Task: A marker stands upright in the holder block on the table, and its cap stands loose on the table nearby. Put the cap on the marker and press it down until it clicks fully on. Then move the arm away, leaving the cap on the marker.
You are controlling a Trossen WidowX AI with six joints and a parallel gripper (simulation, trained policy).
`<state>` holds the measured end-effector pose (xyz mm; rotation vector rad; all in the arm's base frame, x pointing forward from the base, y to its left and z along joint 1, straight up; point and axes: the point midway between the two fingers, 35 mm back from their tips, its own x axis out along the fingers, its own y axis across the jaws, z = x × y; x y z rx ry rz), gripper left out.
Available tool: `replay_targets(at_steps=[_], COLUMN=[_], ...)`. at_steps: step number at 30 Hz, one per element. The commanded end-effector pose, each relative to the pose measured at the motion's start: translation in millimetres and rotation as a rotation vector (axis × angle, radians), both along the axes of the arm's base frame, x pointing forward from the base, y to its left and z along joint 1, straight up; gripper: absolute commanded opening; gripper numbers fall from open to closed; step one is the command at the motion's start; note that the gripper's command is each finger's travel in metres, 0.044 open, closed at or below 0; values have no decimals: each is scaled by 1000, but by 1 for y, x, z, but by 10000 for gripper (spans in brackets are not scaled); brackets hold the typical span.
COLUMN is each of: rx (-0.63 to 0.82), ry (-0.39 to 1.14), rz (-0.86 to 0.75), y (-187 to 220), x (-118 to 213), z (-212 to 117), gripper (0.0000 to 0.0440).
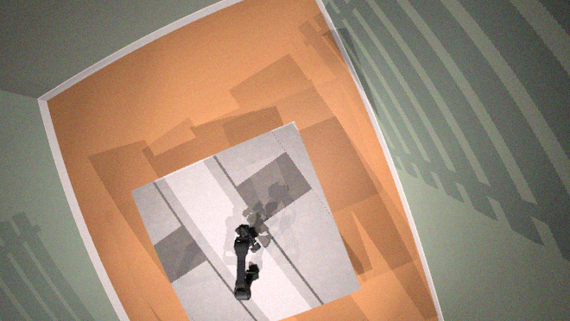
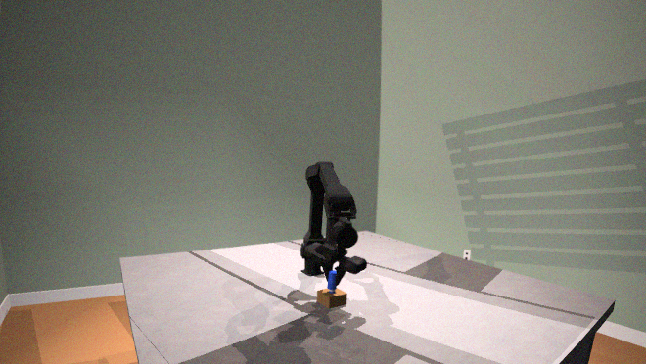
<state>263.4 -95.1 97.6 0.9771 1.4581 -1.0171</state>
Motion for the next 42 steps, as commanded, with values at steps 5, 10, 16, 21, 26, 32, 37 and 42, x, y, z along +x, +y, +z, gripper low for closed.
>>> replay_targets(at_steps=[5, 10, 16, 21, 26, 32, 37, 42], rx=[-5, 11, 22, 17, -4, -27, -44, -58], ry=[57, 79, 87, 68, 26, -13, -41, -70], rz=[18, 22, 29, 33, 31, 26, 20, 18], y=[-4, 1, 4, 4, 2, -1, -3, -5], x=[-10, -18, -24, -25, -22, -18, -17, -16], z=[-17, -18, -17, -15, -7, 14, 27, 39], gripper=[143, 185, 259, 384, 440, 440, 440, 440])
